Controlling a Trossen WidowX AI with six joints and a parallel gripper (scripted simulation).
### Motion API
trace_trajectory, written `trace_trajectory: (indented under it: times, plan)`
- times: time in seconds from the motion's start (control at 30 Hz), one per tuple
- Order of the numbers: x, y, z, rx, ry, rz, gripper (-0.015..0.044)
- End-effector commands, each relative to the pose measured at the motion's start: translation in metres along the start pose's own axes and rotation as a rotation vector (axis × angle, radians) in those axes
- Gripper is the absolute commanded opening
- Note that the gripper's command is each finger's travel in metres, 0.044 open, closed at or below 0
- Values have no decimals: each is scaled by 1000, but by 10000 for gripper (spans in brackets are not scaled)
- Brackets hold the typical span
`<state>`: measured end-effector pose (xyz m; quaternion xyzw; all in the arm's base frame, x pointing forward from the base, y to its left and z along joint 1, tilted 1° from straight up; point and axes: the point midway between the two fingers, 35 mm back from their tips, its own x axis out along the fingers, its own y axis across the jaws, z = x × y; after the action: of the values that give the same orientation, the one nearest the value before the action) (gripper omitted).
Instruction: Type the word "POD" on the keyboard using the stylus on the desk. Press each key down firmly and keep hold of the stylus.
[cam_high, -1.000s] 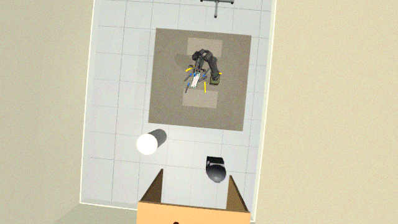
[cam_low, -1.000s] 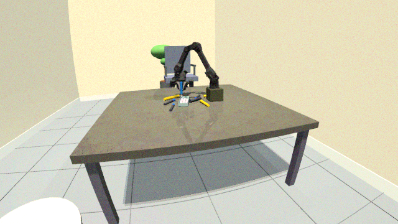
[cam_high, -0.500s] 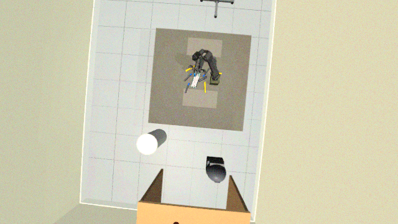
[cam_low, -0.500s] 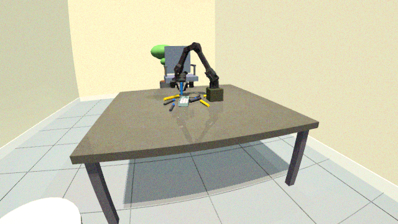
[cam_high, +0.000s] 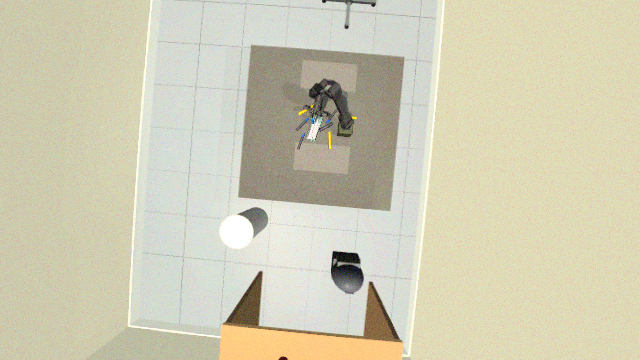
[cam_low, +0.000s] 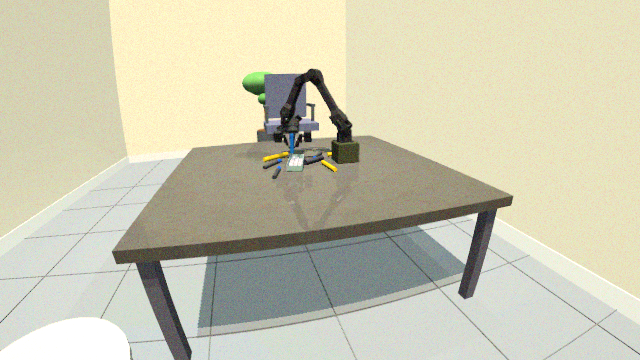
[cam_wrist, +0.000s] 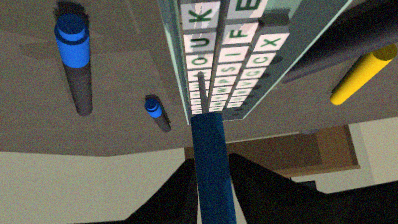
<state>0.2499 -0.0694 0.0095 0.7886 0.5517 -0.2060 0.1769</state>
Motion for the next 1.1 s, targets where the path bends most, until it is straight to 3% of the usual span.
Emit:
trace_trajectory:
  times: [0.0, 1.07]
  plan:
    - [2, -1, 2, 11, 6, -1, 81]
    - [6, -1, 9, 11, 6, -1, 81]
